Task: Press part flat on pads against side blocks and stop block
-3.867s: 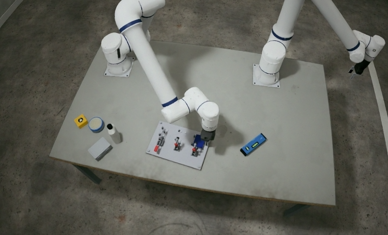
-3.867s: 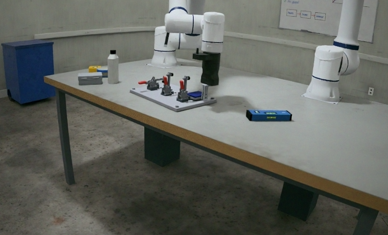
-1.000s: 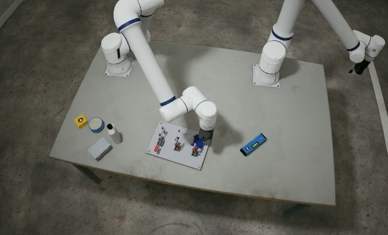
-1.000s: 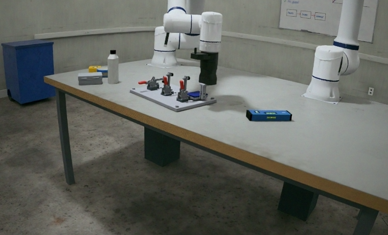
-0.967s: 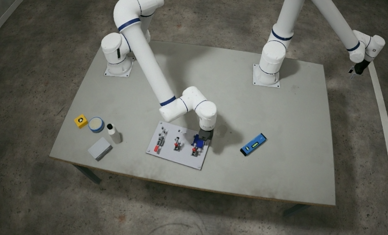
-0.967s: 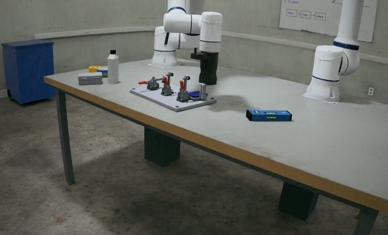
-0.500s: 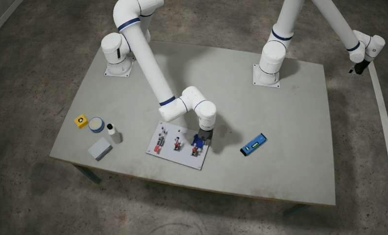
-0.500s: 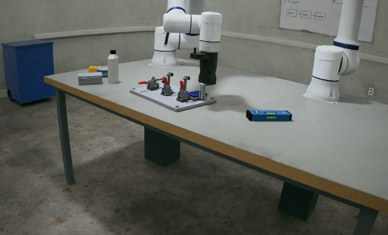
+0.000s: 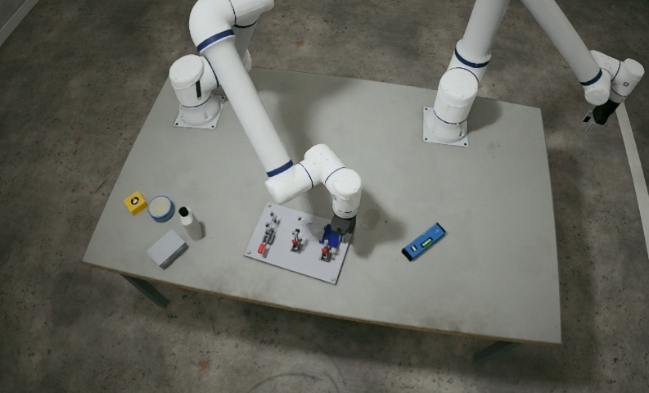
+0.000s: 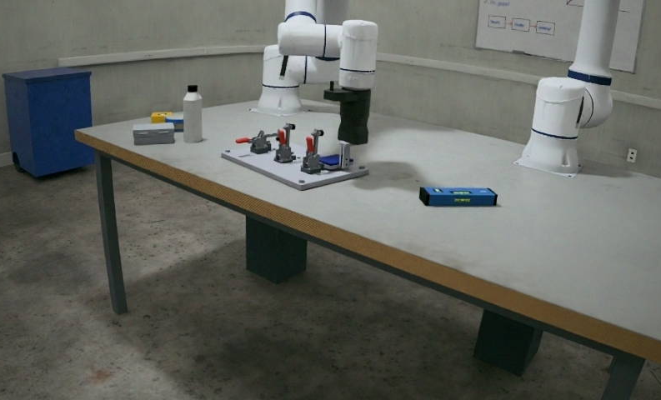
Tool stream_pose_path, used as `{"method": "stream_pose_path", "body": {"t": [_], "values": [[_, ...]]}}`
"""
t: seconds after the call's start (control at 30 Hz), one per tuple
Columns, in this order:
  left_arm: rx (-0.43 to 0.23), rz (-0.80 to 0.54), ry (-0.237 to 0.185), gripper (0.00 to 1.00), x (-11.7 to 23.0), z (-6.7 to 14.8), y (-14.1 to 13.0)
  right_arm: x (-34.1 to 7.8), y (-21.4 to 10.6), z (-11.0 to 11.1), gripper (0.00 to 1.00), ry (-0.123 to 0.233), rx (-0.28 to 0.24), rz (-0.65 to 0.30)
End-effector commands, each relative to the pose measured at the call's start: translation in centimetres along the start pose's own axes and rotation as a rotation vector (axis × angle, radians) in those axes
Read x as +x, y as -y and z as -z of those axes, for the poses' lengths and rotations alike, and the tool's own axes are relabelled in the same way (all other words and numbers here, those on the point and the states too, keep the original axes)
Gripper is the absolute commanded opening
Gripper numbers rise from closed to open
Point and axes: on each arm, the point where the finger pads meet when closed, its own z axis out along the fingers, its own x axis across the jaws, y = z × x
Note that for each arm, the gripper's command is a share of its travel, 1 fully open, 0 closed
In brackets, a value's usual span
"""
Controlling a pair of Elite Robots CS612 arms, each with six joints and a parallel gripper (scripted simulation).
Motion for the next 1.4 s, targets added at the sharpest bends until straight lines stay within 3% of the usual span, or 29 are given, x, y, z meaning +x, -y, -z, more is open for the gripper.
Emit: {"method": "stream_pose_path", "body": {"t": [0.0, 0.97, 1.37], "values": [[-0.002, 0.0, 0.0, 1.0, 0.0, 0.1, -0.1, -0.1, 0.1, 0.1, 0.0, 0.001, 0.001, 0.0], [-0.002, 0.0, 0.0, 1.0, 0.0, 0.1, -0.1, -2.1, 0.1, 0.2, 0.0, 0.001, 0.001, 0.0], [-0.002, 0.0, 0.0, 1.0, 0.0, 0.1, -0.1, -2.0, 0.1, 2.4, 0.0, 0.001, 0.001, 0.0]]}}
